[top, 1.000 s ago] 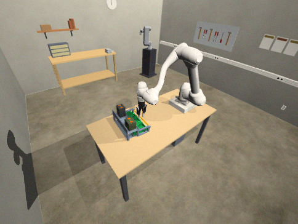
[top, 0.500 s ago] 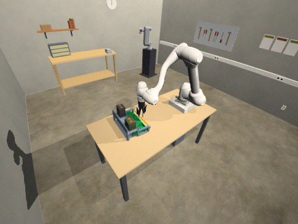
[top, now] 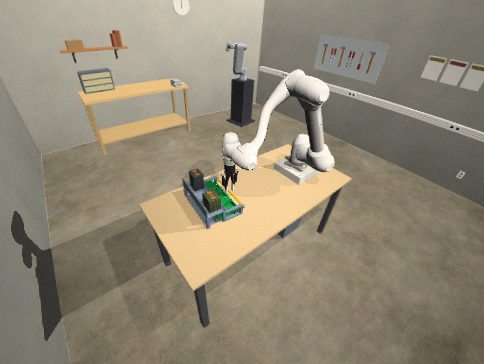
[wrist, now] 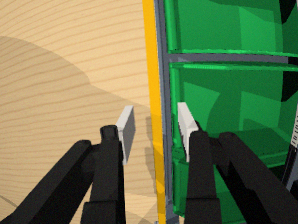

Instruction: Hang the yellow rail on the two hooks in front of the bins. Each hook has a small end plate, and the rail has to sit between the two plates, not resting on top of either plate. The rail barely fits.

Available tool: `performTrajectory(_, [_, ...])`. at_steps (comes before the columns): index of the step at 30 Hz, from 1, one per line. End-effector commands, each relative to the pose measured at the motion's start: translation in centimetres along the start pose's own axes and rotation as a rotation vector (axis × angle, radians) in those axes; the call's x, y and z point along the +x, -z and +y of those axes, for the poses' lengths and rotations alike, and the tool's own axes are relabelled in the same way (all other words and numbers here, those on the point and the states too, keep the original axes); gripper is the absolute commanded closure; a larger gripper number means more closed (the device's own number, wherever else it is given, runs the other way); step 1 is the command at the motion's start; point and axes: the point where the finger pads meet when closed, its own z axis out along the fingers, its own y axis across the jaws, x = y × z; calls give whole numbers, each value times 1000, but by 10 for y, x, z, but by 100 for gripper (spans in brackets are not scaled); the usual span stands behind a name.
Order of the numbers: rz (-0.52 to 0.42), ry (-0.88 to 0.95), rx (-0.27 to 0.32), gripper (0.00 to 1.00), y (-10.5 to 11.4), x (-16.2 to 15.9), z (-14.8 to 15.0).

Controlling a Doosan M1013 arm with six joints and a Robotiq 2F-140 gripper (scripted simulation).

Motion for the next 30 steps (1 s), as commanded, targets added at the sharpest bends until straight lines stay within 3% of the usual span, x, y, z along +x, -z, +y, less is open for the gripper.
performTrajectory(1, [0,0,0,63,0,0,0])
performTrajectory(12, [0,0,0,63,0,0,0])
performTrajectory(17, [0,0,0,63,40,0,0])
performTrajectory(29, [0,0,0,63,40,0,0])
performTrajectory(30, [0,0,0,63,52,0,0])
